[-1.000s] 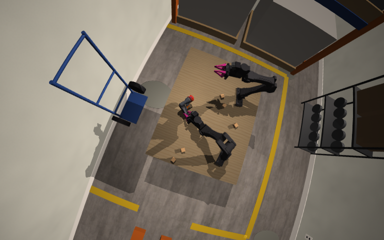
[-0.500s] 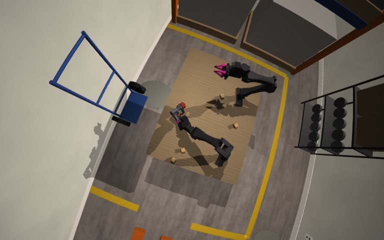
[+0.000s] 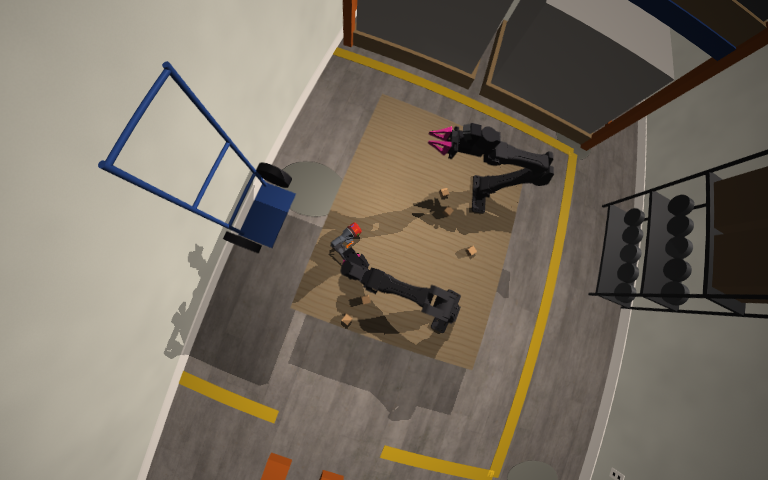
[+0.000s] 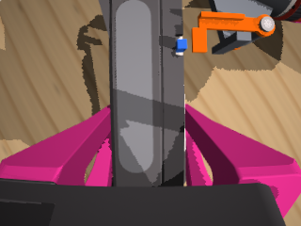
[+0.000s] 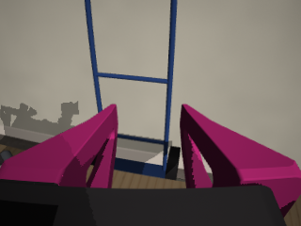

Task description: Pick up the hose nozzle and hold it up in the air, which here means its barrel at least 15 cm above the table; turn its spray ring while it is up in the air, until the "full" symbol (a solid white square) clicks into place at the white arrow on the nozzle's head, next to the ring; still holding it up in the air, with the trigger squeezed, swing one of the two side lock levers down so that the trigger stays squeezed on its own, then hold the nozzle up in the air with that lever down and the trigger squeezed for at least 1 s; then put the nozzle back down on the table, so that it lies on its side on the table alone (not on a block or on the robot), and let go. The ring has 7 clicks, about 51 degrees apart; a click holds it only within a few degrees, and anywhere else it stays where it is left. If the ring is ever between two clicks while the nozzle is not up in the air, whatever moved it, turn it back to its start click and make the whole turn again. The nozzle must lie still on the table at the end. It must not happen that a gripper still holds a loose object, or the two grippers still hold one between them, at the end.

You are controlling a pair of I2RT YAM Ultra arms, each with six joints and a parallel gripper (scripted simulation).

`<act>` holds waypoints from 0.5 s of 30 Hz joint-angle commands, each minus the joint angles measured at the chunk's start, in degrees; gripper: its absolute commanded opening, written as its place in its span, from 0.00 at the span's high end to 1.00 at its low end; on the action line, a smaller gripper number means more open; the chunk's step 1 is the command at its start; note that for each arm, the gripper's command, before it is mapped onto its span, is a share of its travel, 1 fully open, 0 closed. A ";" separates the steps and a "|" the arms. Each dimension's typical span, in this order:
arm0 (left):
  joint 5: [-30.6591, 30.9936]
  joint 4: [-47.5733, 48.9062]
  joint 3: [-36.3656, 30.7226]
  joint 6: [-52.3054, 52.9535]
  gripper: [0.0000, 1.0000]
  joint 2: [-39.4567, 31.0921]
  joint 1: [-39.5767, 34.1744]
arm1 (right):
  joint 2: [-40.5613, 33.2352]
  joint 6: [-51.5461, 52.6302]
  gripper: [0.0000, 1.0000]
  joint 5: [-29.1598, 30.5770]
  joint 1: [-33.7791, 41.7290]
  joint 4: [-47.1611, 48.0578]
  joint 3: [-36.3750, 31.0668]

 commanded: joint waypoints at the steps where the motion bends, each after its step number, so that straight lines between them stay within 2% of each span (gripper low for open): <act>1: 5.11 -7.21 5.67 2.82 0.65 0.05 3.65 | -0.45 -0.28 0.63 0.27 -0.64 1.38 2.87; 4: 7.30 -13.10 8.63 4.60 0.65 1.21 6.70 | -0.45 -0.28 0.63 0.27 -0.64 1.38 2.87; 6: 7.30 -13.10 8.63 4.60 0.65 1.21 6.70 | -0.45 -0.28 0.63 0.27 -0.64 1.38 2.87; 12: 11.51 -25.01 14.97 8.11 0.65 3.51 12.12 | -0.45 -0.28 0.63 0.27 -0.64 1.38 2.87; 15: 11.99 -27.15 17.46 9.06 0.65 4.48 13.21 | -0.45 -0.28 0.63 0.27 -0.64 1.38 2.87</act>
